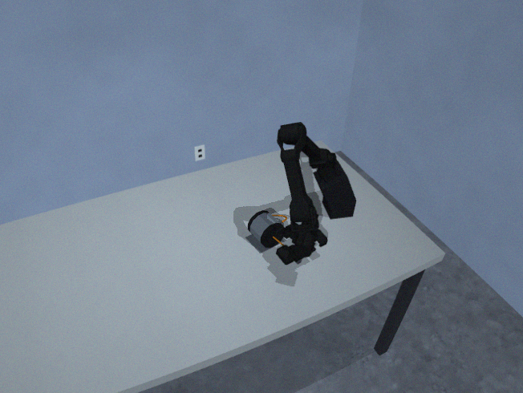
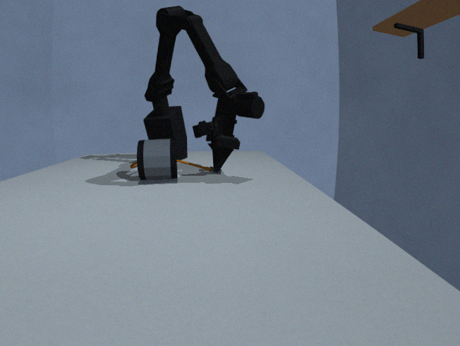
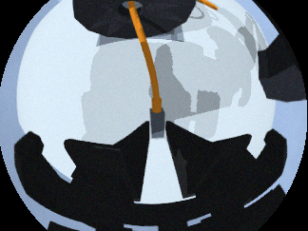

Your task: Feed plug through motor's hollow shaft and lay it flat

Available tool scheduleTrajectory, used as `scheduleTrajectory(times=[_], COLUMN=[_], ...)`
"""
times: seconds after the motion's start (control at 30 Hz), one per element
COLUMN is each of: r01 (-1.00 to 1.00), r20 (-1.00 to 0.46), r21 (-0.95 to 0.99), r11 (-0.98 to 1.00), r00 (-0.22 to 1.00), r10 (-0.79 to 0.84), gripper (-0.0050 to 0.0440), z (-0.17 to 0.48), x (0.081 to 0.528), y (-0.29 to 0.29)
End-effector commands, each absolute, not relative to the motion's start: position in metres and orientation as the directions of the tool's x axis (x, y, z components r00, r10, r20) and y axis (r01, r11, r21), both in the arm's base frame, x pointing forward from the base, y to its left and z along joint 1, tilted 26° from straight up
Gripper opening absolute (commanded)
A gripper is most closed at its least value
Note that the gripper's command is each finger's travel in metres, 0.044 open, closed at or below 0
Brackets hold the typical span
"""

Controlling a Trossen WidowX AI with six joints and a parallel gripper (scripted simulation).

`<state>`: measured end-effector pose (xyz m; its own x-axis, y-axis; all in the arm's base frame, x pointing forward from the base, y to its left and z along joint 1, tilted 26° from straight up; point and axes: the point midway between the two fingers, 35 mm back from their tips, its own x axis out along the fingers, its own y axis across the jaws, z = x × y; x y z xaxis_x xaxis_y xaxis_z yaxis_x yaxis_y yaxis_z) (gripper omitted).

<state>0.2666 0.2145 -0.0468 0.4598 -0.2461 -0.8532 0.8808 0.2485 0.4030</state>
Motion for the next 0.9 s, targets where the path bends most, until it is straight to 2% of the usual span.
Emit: scheduleTrajectory(times=[0.0, 0.33, 0.37, 0.87], r01=[0.881, 0.883, 0.881, 0.881], r20=[-0.854, -0.856, -0.853, -0.853], r21=[0.403, 0.398, 0.404, 0.404], r11=[0.248, 0.248, 0.247, 0.247], r00=[0.459, 0.455, 0.46, 0.46], r10=[-0.245, -0.246, -0.248, -0.248], gripper=[0.016, 0.016, 0.0136, 0.0043], z=[-0.0469, -0.0496, -0.0478, -0.0478], x=[0.2666, 0.2705, 0.2702, 0.2702], y=[0.2147, 0.2113, 0.2121, 0.2121])
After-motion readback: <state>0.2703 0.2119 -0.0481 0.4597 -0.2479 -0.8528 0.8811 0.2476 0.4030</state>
